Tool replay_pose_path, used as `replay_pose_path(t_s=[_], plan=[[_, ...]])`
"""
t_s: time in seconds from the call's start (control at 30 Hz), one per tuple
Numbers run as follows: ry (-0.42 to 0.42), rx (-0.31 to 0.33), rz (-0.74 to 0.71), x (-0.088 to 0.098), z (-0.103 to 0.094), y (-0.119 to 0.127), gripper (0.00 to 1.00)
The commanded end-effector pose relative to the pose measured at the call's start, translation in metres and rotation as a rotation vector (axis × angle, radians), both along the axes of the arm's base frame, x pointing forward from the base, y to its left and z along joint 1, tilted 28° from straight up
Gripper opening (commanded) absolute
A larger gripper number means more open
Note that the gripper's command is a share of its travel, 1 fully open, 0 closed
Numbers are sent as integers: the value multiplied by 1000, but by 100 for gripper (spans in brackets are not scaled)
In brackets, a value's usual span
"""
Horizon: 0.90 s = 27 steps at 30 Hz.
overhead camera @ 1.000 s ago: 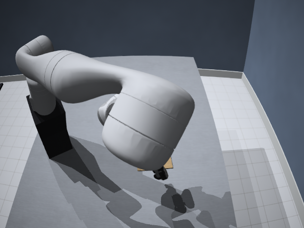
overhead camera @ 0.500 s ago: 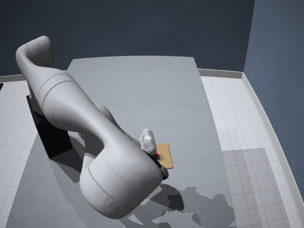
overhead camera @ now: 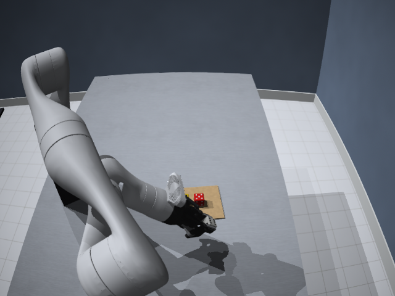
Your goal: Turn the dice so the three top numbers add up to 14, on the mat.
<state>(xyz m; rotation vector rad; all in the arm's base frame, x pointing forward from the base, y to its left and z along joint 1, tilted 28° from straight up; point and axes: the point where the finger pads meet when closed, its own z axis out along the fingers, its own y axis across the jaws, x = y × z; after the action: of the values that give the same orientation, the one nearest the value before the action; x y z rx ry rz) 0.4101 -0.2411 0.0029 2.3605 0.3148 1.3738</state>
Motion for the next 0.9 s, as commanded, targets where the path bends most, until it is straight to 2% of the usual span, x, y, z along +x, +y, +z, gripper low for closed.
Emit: replay_pose_path(t_s=[0.0, 0.53, 0.87], plan=[[-38, 5, 3, -4, -6, -6, 26], [-170, 4, 65, -5, -7, -6, 26], [-204, 2, 84, -6, -7, -6, 26]])
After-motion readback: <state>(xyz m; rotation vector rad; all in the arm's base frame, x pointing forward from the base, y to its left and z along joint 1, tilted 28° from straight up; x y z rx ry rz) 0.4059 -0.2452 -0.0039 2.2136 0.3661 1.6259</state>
